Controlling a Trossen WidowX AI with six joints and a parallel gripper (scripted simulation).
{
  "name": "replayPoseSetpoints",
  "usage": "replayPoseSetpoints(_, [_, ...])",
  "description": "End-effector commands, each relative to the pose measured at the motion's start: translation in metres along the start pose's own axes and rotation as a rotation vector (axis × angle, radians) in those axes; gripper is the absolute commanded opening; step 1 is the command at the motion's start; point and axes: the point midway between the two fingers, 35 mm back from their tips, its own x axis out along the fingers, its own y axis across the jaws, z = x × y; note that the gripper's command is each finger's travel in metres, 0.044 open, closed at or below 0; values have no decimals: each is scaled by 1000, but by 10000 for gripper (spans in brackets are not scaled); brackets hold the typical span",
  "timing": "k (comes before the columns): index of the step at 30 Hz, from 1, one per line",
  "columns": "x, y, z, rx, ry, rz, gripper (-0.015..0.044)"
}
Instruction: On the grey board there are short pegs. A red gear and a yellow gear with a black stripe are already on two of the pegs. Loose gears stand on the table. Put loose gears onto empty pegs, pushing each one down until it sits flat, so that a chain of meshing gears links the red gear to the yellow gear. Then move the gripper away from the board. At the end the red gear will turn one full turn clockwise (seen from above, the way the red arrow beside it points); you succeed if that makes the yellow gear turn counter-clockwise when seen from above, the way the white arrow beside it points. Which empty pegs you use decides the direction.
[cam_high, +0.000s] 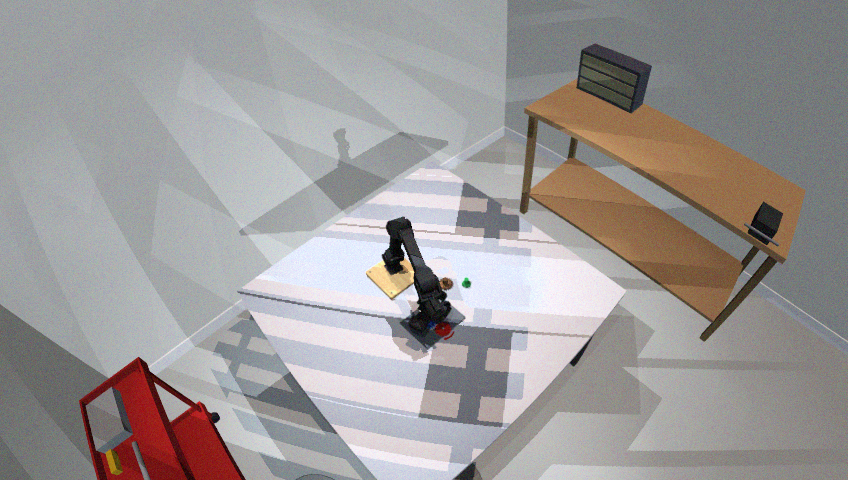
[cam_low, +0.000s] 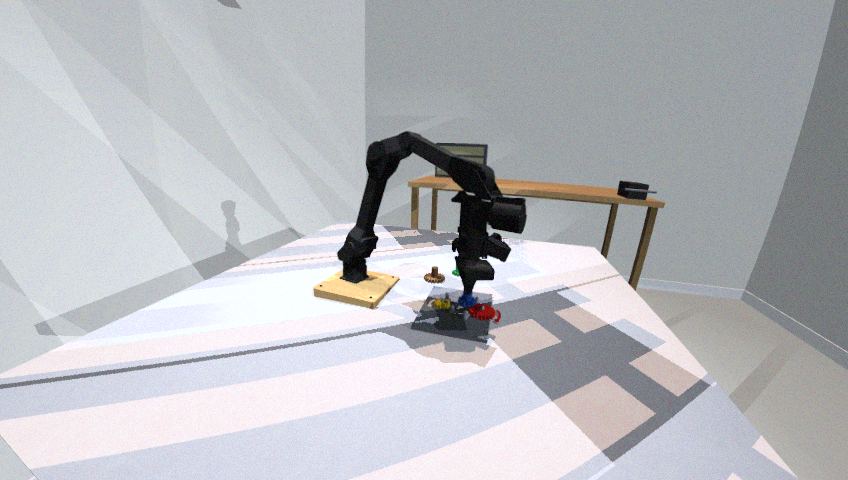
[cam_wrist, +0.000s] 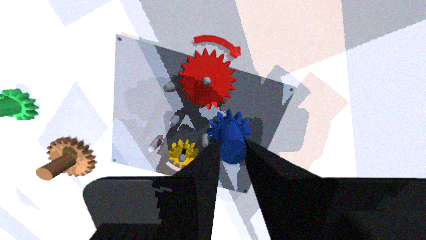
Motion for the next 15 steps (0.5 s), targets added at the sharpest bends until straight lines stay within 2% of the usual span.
replayPoseSetpoints(1, [7,1,-1,-39,3,5,0])
replayPoseSetpoints(8, [16,0,-1,-2,3,5,0])
replayPoseSetpoints(15, [26,1,0,156,4,5,0])
